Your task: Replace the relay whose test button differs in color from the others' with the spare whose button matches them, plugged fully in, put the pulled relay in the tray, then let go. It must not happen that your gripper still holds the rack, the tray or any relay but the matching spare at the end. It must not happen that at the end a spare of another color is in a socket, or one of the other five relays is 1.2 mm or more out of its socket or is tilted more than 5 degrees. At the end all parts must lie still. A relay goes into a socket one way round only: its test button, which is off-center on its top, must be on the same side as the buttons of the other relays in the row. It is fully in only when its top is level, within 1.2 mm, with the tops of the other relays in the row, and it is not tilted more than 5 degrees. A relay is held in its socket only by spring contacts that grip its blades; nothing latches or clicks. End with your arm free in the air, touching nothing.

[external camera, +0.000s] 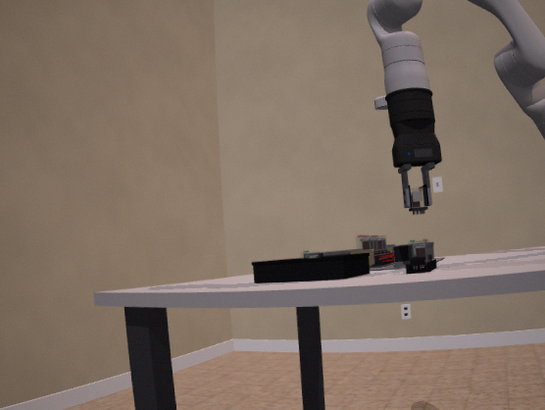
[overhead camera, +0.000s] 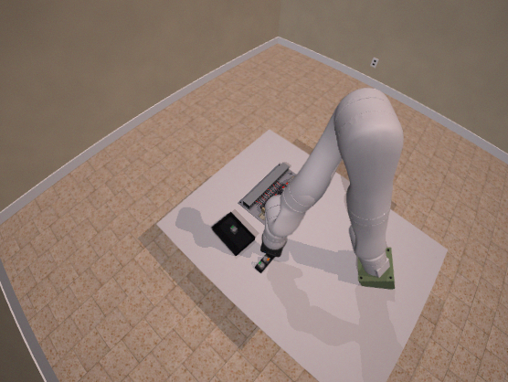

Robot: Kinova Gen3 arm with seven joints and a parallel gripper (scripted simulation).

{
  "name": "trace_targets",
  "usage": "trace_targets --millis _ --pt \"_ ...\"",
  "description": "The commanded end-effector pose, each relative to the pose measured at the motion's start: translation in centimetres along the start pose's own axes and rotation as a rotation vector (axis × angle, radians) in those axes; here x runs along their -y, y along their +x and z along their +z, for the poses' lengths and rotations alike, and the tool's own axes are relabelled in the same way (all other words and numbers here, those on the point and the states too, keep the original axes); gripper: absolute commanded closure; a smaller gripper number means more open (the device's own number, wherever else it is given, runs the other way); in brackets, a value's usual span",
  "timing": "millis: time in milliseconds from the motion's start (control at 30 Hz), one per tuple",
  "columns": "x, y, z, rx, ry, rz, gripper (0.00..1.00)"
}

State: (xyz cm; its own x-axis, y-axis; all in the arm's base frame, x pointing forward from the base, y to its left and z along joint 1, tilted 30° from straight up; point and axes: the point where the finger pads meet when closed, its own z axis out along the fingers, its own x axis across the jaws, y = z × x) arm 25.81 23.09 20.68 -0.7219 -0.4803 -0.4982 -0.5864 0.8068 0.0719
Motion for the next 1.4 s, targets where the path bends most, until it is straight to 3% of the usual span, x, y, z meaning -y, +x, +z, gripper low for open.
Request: trace_targets --millis 0,667,1367 --pt "-0.16 0.03 -0.04 0.0 -0.004 -0.032 1.0" --pt "-0.21 0.05 -0.05 0.001 -0.005 -0.304 1.0" --pt "-0.16 0.04 -0.04 0.0 -0.004 -0.428 1.0"
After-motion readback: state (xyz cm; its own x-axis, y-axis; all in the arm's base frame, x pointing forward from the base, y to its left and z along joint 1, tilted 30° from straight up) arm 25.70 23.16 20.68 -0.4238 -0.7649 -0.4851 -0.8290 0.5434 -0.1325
